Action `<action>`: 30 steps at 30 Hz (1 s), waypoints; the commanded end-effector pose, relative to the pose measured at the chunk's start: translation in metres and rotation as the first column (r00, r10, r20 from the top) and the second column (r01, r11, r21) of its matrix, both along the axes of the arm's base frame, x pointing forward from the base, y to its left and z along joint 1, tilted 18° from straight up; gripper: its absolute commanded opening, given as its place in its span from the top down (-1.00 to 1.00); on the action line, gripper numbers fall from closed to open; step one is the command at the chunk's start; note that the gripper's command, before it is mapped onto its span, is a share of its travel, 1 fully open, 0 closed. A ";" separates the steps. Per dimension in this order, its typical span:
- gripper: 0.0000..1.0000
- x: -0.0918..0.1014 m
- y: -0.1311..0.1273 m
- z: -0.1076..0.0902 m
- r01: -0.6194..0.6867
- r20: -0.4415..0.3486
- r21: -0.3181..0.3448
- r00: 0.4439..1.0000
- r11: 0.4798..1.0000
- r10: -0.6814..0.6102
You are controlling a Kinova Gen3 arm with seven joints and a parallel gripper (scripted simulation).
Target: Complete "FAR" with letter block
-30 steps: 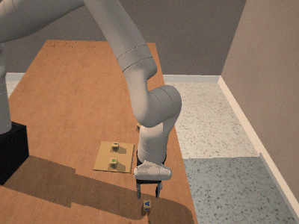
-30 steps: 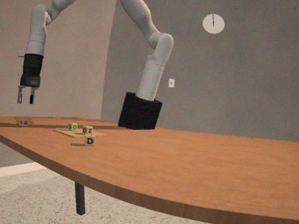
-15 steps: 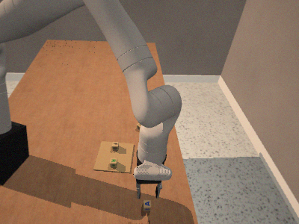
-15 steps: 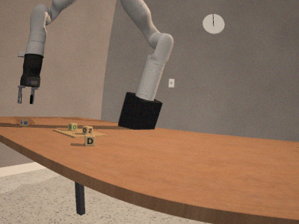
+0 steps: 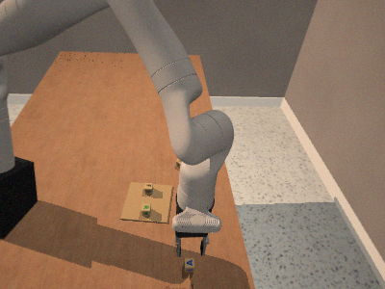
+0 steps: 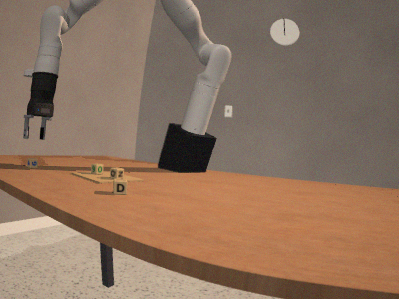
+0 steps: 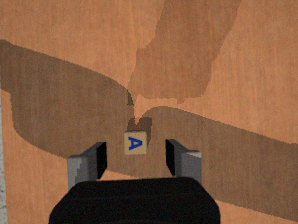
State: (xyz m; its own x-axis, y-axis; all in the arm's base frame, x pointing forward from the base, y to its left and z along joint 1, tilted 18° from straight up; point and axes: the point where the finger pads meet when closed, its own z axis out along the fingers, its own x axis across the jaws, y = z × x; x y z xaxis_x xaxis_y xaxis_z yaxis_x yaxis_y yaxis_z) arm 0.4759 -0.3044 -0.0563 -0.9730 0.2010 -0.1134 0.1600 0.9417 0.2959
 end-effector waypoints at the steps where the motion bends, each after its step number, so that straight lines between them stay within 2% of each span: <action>1: -1.00 0.000 0.000 0.000 0.001 0.001 -0.001 1.000 1.000 -0.001; 11: -1.00 0.002 0.001 -0.006 0.001 0.000 -0.001 1.000 1.000 -0.001; 30: -1.00 0.006 0.008 -0.030 0.001 0.000 -0.001 1.000 1.000 -0.001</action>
